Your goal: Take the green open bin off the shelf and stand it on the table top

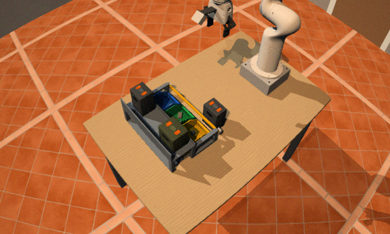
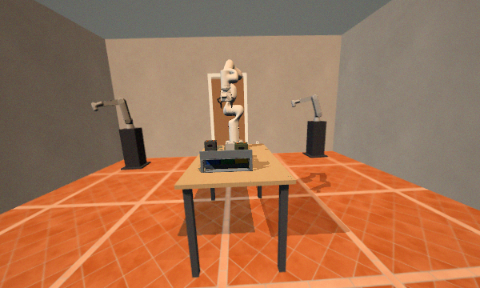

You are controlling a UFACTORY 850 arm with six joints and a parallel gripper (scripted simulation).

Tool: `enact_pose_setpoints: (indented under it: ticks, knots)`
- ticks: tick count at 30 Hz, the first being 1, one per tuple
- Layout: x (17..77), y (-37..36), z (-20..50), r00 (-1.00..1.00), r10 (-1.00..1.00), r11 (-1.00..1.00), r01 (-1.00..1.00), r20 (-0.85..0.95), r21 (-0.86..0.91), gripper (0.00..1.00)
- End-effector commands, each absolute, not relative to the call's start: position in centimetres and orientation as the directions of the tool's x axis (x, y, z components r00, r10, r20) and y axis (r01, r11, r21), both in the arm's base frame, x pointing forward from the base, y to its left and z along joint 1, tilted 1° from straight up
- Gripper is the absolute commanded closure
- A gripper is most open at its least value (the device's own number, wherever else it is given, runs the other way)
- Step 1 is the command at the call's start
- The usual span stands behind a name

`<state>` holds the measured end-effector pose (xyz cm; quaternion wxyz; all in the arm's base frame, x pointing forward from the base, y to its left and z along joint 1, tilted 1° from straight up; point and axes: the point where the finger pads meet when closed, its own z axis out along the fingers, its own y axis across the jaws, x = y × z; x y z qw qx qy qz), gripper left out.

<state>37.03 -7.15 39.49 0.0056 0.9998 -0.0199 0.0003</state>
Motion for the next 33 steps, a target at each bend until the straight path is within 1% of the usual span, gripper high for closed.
enact_pose_setpoints:
  ticks: [1,3,8,20,25,33]
  knots:
    - [37.1,-7.2,39.7,0.999,-0.040,-0.999,-0.040,0.002,0.011,0.00]
    - [37.1,-7.2,39.7,0.999,-0.040,-0.999,-0.040,0.002,0.011,0.00]
    - [37.1,-7.1,45.2,0.999,-0.040,-0.999,-0.040,0.002,0.011,0.00]
    - [37.1,-7.1,45.2,0.999,-0.040,-0.999,-0.040,0.002,0.011,0.00]
    - [33.7,-3.4,45.0,0.977,0.214,-0.975,0.213,0.011,0.059,0.00]
    - [33.7,-3.4,45.0,0.977,0.214,-0.975,0.213,0.011,0.059,0.00]
